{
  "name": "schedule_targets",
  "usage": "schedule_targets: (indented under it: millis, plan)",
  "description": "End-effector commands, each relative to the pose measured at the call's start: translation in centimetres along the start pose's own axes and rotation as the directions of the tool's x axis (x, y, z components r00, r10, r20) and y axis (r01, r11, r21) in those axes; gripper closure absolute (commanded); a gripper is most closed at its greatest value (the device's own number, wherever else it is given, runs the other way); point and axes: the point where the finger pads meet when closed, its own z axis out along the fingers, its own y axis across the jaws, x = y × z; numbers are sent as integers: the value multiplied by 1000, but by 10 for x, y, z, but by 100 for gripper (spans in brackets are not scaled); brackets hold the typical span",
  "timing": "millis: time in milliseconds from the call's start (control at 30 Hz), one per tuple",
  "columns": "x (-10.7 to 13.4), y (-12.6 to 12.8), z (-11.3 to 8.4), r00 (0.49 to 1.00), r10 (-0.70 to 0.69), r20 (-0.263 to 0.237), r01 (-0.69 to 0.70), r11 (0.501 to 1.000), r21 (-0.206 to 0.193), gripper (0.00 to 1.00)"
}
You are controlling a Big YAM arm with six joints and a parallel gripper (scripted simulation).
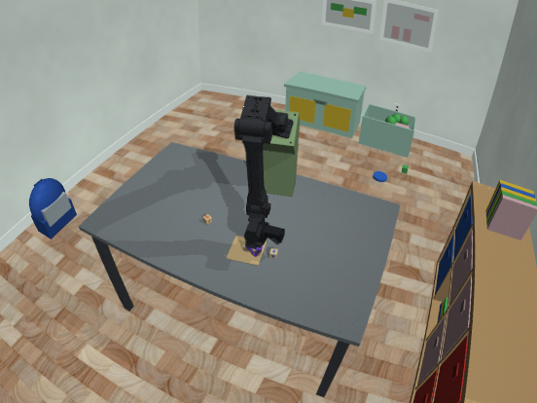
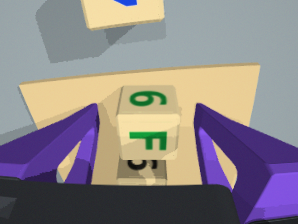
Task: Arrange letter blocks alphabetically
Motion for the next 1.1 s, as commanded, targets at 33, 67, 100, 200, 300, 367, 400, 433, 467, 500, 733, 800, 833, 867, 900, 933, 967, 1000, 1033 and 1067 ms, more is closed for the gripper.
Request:
schedule_targets:
  millis: [33,67,100,200,300,367,400,433,467,500,733,800,833,867,900,933,967,1000,1033,1067]
  plan:
    - [-6,-4,-18,1000,-18,8,18,1000,12,42]
    - [-6,-4,-20,1000,-18,8,18,1000,12,42]
    - [-6,-4,-21,1000,-18,8,18,1000,12,42]
    - [-6,-4,-26,1000,-18,8,18,1000,12,42]
    - [-6,-4,-27,1000,-18,8,18,1000,12,42]
    - [-5,-4,-30,1000,-18,8,18,1000,13,42]
    - [-5,-4,-32,1000,-18,8,18,1000,13,42]
    - [-5,-4,-33,1000,-18,8,18,1000,13,42]
    - [-5,-4,-35,1000,-18,8,18,1000,13,42]
    - [-5,-4,-36,1000,-18,8,18,1000,13,42]
    - [-5,-4,-44,1000,-17,8,17,1000,14,42]
    - [-5,-4,-46,1000,-17,8,17,1000,14,42]
    - [-5,-4,-46,1000,-17,8,17,1000,14,42]
    - [-5,-4,-46,1000,-17,8,17,1000,14,42]
    - [-5,-5,-47,1000,-17,8,17,1000,17,42]
    - [-5,-4,-47,1000,-17,8,17,1000,14,42]
    - [-5,-4,-48,1000,-17,8,17,1000,14,42]
    - [-5,-4,-48,1000,-17,8,17,1000,14,42]
    - [-5,-5,-48,1000,-17,8,17,1000,16,42]
    - [-5,-5,-49,1000,-17,8,17,1000,16,42]
